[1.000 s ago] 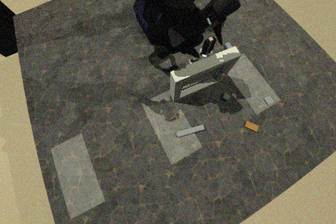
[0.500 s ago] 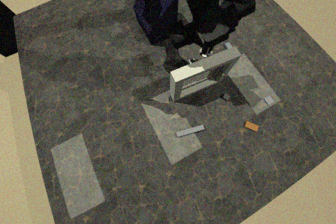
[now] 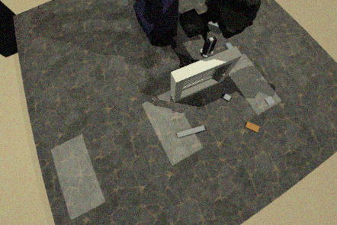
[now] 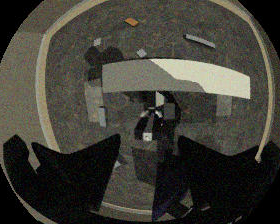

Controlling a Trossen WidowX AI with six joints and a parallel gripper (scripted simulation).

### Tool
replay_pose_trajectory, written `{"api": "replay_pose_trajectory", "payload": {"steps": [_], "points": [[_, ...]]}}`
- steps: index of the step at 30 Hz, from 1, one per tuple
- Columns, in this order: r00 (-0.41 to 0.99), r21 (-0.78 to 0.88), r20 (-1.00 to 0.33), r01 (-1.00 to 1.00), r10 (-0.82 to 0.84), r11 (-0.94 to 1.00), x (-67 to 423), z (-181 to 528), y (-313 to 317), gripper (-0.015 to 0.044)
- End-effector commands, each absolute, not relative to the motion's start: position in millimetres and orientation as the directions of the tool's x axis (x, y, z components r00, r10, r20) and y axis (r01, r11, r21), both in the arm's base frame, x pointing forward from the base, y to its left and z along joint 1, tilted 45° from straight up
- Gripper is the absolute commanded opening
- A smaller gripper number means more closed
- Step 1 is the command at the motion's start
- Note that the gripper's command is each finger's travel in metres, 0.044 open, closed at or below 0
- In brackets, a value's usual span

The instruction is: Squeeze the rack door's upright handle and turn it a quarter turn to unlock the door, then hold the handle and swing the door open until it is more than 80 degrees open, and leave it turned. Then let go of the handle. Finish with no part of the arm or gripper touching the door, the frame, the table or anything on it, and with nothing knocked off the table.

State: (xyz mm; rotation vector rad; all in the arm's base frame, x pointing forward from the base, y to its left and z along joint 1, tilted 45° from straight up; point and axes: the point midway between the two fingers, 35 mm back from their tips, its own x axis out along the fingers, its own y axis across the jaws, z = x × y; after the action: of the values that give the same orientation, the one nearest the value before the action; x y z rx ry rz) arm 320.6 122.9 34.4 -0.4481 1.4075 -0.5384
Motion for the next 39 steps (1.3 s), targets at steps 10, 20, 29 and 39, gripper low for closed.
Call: {"api": "replay_pose_trajectory", "payload": {"steps": [10,20,29,39], "points": [[0.040,-0.694,-0.717,0.038,-0.695,0.719,312.1,21.6,124.8,0.0283],[0.041,-0.694,-0.718,0.038,-0.695,0.719,314.1,9.5,113.9,0.0283],[0.041,-0.694,-0.718,0.038,-0.695,0.719,315.2,-1.2,103.6,0.0283],[0.041,-0.695,-0.717,0.038,-0.696,0.718,315.5,-12.7,91.9,0.0283]]}}
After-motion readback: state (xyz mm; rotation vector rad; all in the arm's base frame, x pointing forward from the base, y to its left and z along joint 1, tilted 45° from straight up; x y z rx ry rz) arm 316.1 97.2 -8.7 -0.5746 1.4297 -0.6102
